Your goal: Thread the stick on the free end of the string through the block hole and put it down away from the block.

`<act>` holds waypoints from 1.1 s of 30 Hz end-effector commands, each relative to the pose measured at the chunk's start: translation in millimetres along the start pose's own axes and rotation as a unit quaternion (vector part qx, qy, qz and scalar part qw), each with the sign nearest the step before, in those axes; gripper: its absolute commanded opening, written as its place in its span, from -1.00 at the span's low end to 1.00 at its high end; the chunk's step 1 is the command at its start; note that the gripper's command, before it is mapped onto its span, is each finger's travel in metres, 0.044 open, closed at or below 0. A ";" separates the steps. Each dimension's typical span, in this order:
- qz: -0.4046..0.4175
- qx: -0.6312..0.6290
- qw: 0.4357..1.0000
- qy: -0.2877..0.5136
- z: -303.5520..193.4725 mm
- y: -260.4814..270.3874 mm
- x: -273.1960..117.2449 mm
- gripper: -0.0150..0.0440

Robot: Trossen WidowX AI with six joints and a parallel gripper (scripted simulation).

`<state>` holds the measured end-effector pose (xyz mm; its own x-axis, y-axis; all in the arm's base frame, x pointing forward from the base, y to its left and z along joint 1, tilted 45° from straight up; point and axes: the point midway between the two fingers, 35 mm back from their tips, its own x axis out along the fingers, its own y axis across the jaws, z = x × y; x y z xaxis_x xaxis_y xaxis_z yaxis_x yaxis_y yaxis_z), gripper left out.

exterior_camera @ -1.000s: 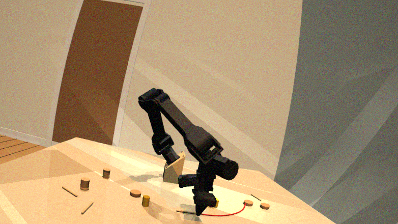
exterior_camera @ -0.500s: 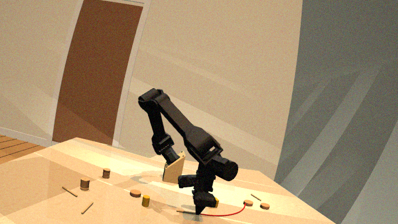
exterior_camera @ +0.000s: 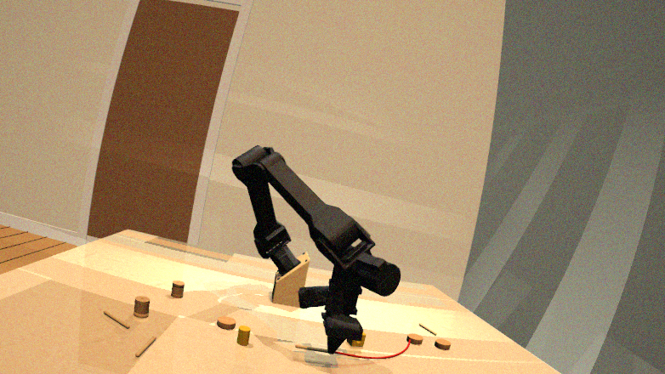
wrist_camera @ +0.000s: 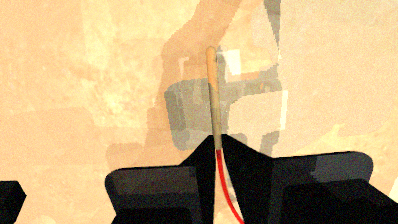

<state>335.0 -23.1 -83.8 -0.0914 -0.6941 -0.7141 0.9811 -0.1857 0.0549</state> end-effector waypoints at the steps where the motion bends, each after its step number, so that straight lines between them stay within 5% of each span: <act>1: 0.000 0.004 1.000 0.004 -1.2 1.5 -6.2 -0.49; 33: 0.000 0.004 1.000 0.004 -1.0 0.4 -47.4 -0.49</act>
<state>338.6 6.8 -53.5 -0.0910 -0.6931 -0.7151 0.9812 -0.1853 0.0548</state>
